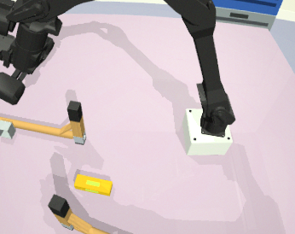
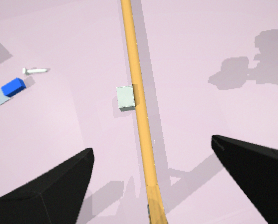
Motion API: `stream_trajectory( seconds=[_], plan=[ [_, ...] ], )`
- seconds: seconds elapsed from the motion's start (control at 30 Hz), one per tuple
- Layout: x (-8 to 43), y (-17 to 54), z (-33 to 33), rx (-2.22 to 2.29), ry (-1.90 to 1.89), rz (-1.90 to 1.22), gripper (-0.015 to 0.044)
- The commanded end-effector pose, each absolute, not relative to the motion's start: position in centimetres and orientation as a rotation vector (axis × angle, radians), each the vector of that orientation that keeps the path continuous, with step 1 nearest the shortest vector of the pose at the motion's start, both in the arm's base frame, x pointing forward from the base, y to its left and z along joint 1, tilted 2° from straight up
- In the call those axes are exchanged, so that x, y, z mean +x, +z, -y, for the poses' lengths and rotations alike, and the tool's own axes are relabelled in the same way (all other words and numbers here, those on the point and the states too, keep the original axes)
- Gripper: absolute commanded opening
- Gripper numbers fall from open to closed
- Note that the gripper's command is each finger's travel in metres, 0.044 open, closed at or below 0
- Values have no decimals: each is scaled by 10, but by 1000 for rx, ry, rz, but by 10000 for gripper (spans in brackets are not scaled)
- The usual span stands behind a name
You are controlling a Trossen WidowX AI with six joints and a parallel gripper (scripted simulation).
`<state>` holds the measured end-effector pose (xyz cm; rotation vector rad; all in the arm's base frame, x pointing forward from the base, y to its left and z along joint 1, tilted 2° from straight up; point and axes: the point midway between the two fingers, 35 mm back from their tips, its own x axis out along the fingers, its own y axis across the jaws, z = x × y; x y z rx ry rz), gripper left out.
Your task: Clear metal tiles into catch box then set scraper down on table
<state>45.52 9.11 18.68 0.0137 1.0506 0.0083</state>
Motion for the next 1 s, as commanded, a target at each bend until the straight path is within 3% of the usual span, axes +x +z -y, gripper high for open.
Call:
stream_trajectory(
  seconds=[0.0, 0.97],
  plan=[
    [448, 190, -91, 13, 5, -1037, 440],
    [380, 198, -92, 1, 19, -955, 440]
  ],
)
